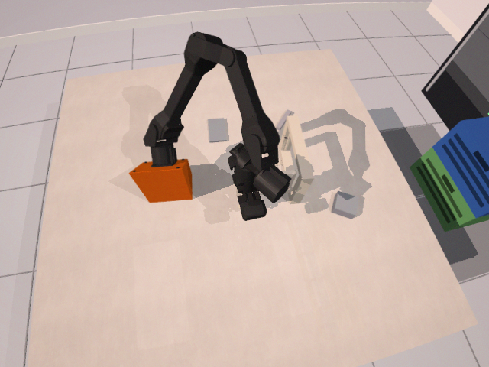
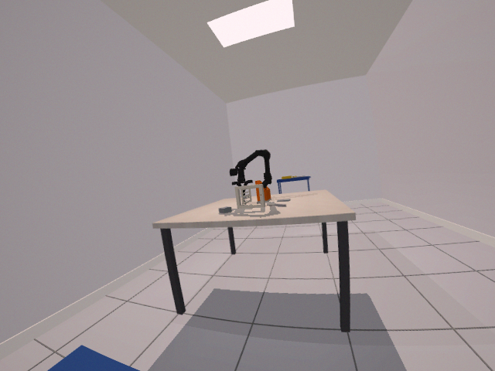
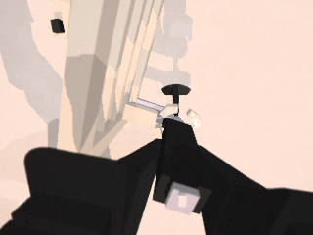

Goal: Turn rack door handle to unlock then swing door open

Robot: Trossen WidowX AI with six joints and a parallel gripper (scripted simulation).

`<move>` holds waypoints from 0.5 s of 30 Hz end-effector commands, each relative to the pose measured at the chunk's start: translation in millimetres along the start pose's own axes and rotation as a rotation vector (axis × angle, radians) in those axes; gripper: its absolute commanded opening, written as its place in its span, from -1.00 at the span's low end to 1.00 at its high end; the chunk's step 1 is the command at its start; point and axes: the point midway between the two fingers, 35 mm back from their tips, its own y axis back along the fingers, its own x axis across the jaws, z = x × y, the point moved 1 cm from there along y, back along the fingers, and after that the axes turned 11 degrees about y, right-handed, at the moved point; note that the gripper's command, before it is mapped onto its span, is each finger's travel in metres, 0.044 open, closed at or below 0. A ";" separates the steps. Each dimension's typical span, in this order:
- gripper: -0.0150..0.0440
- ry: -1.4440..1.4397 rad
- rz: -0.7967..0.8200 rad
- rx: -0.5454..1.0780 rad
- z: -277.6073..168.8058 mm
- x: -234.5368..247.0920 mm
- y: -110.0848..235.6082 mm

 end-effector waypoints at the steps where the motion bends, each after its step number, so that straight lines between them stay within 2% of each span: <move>1: -0.44 0.036 0.000 -0.001 -0.1 -4.3 0.2; 12: -0.44 0.036 0.000 -0.001 -0.1 -4.3 0.2; 15: -0.17 0.036 0.000 -0.001 -0.1 -4.3 0.2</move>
